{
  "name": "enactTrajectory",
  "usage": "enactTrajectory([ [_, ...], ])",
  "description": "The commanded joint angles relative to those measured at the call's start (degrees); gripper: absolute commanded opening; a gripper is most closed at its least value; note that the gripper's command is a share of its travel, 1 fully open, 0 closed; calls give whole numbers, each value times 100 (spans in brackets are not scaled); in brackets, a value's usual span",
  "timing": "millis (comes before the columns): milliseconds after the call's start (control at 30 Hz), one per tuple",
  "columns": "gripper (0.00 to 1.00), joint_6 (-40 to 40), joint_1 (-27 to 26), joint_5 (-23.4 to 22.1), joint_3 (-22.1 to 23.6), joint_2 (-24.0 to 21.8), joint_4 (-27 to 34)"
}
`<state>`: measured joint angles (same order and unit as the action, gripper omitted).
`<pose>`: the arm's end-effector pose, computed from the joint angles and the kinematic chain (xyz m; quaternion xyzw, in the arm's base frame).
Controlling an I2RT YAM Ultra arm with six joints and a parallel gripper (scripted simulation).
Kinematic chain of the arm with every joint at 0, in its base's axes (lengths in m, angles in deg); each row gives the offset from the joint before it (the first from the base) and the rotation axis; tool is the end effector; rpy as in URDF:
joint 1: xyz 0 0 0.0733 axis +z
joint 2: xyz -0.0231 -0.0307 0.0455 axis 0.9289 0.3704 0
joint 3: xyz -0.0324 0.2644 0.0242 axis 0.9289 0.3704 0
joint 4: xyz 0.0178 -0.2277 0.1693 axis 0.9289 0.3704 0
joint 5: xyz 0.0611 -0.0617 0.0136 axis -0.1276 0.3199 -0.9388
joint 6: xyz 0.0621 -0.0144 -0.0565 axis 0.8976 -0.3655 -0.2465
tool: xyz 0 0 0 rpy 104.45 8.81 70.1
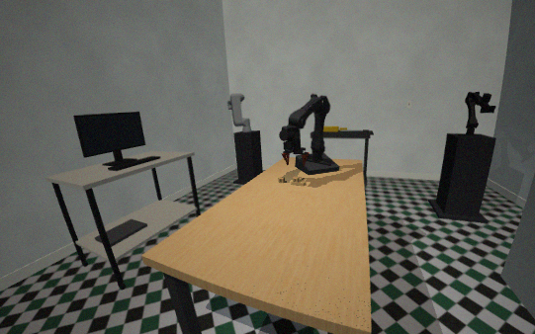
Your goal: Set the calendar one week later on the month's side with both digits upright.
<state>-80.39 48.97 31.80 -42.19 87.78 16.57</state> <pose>0.3141 -0.0916 0.1976 0.0398 0.9911 0.0850 0.0949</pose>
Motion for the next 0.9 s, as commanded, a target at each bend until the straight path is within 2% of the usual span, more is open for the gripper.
enactTrajectory([
  [0, 100, -4, -19, -9, -37, -42, -3],
  [233, 100, 170, -52, -13, -46, -18, -10],
  [633, 100, 2651, -526, -64, -178, 328, -112],
  [733, 100, 2738, -543, -66, -183, 340, -116],
  [767, 100, 3225, -636, -76, -209, 408, -136],
  [867, 100, 3722, -731, -86, -235, 477, -156],
])
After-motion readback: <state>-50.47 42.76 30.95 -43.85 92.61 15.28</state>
